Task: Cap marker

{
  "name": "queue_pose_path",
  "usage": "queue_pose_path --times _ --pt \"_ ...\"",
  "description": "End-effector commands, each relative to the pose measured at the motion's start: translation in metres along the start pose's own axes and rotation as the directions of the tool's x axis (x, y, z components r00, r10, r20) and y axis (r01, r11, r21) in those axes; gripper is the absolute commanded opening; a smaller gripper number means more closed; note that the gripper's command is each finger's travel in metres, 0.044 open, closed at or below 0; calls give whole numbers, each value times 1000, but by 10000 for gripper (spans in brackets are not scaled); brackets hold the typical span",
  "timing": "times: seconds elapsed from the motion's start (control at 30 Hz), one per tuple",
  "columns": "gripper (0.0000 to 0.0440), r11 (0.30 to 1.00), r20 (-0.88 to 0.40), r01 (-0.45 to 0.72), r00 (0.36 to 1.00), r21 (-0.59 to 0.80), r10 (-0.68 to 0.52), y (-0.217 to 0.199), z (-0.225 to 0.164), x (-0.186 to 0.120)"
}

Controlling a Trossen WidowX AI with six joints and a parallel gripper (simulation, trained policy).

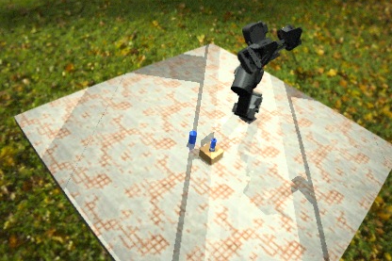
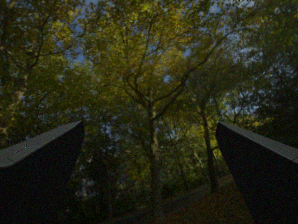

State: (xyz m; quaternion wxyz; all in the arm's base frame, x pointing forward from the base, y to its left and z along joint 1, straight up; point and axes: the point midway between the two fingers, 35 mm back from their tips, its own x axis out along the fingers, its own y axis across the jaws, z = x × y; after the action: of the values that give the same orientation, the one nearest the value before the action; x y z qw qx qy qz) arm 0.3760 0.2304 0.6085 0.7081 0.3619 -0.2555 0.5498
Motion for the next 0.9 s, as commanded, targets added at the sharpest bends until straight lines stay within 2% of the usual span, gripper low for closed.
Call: queue_pose_path --times 0.0,0.17,0.23,0.87 --pt "377 1000 8 -8 1000 -2 8 3 1 1" --pt "249 999 49 -53 997 -5 53 18 6 3" --pt "215 997 66 -71 995 -6 71 24 7 4" --pt "275 974 234 -223 945 -46 227 78 24 3"
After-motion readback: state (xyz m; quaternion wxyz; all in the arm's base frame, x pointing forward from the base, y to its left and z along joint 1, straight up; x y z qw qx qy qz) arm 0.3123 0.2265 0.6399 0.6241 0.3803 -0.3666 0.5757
